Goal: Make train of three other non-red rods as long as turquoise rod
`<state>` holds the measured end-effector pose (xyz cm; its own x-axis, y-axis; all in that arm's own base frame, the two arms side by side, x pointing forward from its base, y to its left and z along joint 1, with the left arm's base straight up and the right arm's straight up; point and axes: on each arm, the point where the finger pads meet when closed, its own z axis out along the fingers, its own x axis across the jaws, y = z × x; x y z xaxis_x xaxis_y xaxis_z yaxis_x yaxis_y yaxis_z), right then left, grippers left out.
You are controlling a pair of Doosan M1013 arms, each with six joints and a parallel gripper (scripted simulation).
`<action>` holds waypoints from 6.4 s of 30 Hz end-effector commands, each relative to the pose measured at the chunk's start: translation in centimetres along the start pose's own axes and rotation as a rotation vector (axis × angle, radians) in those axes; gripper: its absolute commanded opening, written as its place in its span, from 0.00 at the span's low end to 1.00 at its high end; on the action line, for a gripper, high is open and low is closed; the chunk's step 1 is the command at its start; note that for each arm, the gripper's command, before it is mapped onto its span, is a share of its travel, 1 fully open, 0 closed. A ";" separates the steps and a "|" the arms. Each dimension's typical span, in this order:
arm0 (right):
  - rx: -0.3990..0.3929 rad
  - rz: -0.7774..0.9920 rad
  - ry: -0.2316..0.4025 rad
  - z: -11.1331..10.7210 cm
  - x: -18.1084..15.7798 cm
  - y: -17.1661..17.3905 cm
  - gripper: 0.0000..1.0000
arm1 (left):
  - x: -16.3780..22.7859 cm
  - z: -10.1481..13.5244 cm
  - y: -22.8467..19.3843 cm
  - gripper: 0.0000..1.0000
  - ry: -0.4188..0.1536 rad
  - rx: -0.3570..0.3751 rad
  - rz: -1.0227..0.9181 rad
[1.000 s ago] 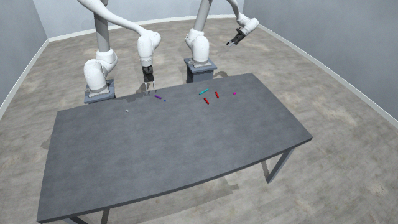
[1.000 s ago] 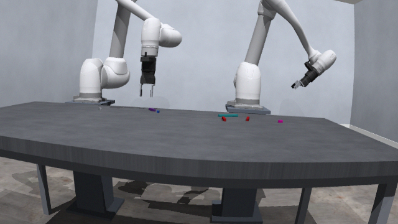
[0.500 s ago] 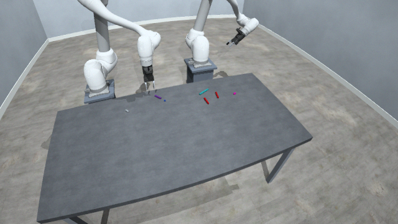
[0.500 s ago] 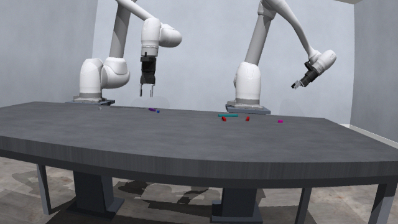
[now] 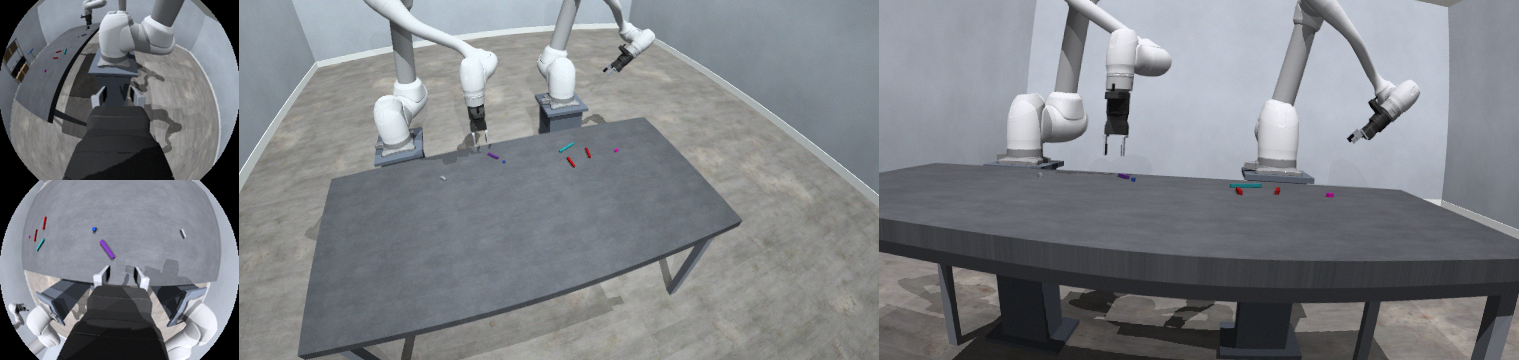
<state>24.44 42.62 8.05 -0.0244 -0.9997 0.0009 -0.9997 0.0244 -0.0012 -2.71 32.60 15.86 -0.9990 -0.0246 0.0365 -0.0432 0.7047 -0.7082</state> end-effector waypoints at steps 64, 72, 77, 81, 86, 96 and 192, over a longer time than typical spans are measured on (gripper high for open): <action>-0.002 -0.788 -0.004 -0.2 -36.3 -11.8 1.00 | 0.3 0.2 -0.2 1.00 -0.001 -0.003 -0.002; -0.002 -0.788 -0.004 -0.1 -36.2 -11.7 1.00 | 0.3 0.2 -0.2 1.00 -0.001 -0.003 -0.002; -0.002 -0.788 -0.004 -0.1 -36.2 -11.7 1.00 | 0.3 0.2 -0.2 1.00 -0.001 -0.003 -0.002; -0.002 -0.788 -0.004 -0.1 -36.2 -11.7 1.00 | 0.3 0.2 -0.2 1.00 -0.001 -0.003 -0.002; -0.002 -0.788 -0.004 -0.1 -36.2 -11.7 1.00 | 0.3 0.2 -0.2 1.00 -0.001 -0.003 -0.002; -0.002 -0.788 -0.004 -0.1 -36.2 -11.7 1.00 | 0.3 0.2 -0.2 1.00 -0.001 -0.003 -0.002; 0.003 -2.356 -0.005 -0.2 -48.0 -20.1 1.00 | 0.3 0.2 -0.2 1.00 -0.001 -0.003 -0.002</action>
<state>45.45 90.20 7.98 0.7289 0.6846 0.0013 0.6846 -0.7289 0.0017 -2.71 32.60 15.86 -0.9990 -0.0246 0.0365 -0.0432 0.7047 -0.7082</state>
